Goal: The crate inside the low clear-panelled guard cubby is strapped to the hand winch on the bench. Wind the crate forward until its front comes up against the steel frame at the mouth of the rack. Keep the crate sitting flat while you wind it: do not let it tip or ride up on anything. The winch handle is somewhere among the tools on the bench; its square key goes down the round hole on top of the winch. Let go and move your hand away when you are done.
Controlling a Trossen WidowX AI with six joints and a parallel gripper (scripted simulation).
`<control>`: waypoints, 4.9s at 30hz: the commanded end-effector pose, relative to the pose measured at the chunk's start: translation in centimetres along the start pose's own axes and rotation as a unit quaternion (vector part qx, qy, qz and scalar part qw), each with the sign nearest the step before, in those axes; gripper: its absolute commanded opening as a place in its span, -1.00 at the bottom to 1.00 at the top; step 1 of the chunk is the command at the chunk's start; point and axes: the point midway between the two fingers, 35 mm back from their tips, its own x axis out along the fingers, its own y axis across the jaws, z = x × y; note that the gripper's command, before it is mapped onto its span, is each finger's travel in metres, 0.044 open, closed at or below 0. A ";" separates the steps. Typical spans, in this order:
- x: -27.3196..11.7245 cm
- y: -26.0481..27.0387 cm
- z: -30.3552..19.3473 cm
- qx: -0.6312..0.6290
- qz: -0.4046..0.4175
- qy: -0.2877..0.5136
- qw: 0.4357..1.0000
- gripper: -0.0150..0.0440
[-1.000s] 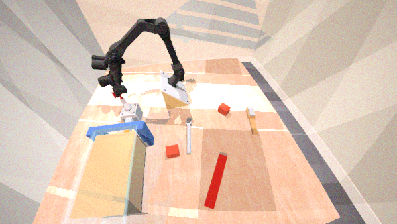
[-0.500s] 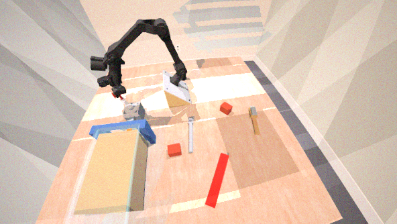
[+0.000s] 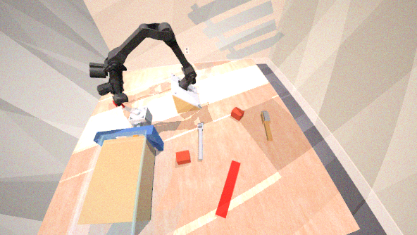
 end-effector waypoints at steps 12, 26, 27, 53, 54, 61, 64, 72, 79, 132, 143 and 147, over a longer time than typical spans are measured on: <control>1.0 2.2 2.1 -0.004 0.008 -0.006 1.000 -0.49; 1.5 4.0 3.3 -0.004 0.009 -0.006 1.000 -0.49; 1.5 4.1 3.3 -0.004 0.009 -0.006 1.000 -0.49; 2.0 7.7 4.4 -0.005 0.010 -0.006 1.000 -0.49; 2.0 7.9 4.4 -0.005 0.010 -0.006 1.000 -0.49; 2.0 8.9 4.5 -0.005 0.011 -0.006 1.000 -0.49; 2.0 9.3 4.5 -0.005 0.011 -0.006 1.000 -0.49; 2.0 10.5 4.4 -0.005 0.011 -0.006 1.000 -0.49; 1.9 11.6 4.2 -0.005 0.012 -0.006 1.000 -0.49; 0.0 17.8 -0.2 -0.005 0.013 -0.003 1.000 -0.49; -0.7 18.5 -1.6 -0.005 0.014 -0.002 1.000 -0.49; -0.9 18.7 -2.1 -0.004 0.014 -0.002 1.000 -0.49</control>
